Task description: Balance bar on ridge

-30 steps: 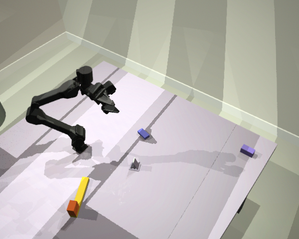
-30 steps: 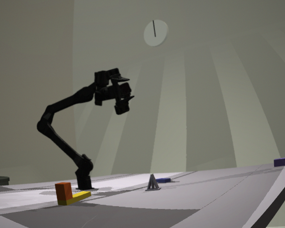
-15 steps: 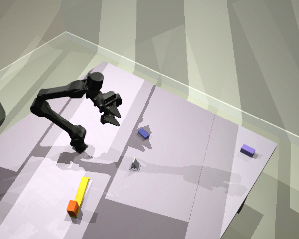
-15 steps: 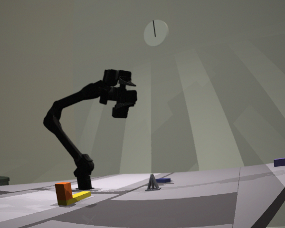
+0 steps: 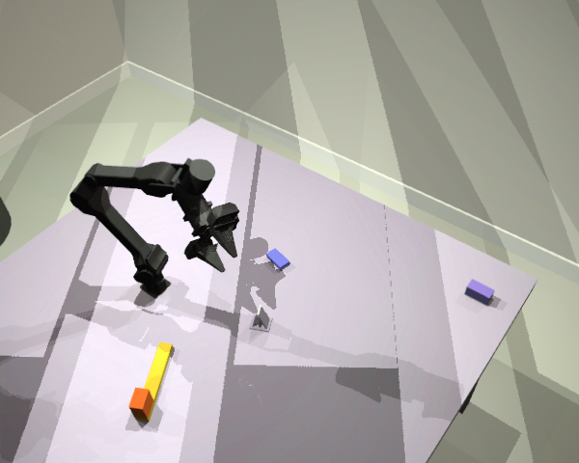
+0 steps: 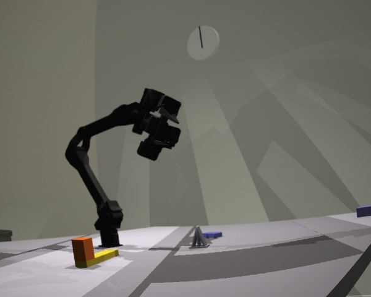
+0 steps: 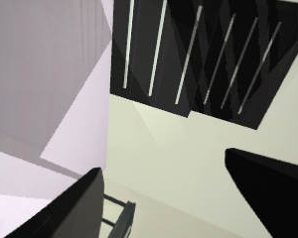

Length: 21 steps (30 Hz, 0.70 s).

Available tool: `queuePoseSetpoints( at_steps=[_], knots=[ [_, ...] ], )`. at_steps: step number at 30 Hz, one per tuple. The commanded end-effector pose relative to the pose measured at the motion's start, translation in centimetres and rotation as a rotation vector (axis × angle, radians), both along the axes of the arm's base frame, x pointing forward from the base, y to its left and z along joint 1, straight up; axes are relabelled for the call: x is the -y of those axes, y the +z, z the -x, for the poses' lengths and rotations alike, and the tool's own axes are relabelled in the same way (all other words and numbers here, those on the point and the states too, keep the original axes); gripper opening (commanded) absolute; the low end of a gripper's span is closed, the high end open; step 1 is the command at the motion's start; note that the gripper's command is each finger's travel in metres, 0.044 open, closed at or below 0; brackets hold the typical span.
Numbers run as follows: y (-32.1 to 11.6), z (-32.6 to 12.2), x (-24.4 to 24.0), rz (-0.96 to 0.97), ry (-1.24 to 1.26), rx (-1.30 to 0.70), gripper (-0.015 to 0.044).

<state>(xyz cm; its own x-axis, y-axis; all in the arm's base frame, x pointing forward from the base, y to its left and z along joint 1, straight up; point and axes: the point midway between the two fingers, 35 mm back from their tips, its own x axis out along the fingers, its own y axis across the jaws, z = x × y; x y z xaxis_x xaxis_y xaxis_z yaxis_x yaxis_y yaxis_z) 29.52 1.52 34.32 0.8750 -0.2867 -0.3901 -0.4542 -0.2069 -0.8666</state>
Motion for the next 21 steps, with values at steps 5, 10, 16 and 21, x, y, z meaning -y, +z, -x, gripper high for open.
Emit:
queuePoseSetpoints(
  at_steps=[5, 10, 16, 21],
  knots=[
    [-2.1, -1.1, 2.4, 0.110, -0.002, -0.164, 0.0315],
    [-3.4, -1.5, 4.1, 0.164, 0.000, -0.267, 0.0315],
    [-5.0, -1.8, 6.2, 0.213, 0.010, -0.392, 0.0315],
    [-6.4, -1.8, 8.0, 0.240, 0.024, -0.496, 0.0315]
  ],
)
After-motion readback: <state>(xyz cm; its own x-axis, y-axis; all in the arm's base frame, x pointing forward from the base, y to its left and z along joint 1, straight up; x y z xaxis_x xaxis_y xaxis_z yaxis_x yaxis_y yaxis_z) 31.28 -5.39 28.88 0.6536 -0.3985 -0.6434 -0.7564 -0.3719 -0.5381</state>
